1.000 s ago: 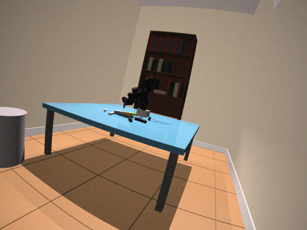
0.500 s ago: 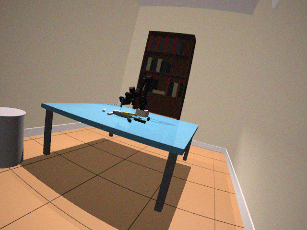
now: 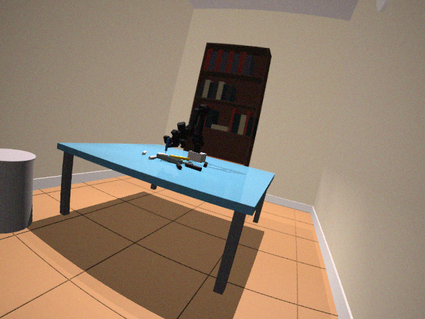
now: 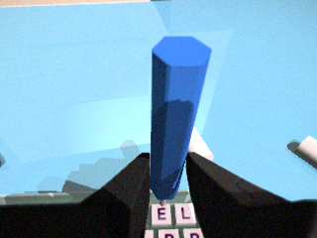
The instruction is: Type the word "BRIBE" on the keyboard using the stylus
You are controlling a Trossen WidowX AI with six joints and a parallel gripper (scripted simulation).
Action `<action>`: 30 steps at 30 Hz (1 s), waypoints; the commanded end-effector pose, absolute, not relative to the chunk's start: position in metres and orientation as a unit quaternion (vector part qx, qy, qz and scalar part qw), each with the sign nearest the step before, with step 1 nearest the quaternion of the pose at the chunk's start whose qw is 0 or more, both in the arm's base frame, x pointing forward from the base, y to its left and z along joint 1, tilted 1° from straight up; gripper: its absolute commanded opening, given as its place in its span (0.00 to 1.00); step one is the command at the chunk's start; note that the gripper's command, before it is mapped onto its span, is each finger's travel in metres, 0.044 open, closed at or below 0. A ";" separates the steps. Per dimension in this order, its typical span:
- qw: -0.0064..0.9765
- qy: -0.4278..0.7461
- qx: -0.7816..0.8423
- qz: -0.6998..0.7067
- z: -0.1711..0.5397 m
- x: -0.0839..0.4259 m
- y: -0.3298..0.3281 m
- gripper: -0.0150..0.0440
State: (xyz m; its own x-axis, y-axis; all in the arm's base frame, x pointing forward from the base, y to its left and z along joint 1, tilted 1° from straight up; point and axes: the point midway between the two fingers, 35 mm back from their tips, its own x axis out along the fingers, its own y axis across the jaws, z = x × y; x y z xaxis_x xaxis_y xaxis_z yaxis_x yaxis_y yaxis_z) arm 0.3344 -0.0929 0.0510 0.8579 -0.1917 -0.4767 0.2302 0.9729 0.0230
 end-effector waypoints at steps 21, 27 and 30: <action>0.963 0.243 0.037 -0.107 0.039 0.335 -0.092 0.39; 0.963 0.243 0.037 -0.107 0.036 0.335 -0.092 0.39; 0.963 0.243 0.037 -0.107 0.036 0.335 -0.092 0.39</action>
State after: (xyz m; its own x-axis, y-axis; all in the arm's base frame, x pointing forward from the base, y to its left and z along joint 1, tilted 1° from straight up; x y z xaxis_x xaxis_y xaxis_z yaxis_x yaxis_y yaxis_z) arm 0.3355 -0.0927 0.0371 0.8587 -0.1905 -0.4757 0.2286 0.9733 0.0229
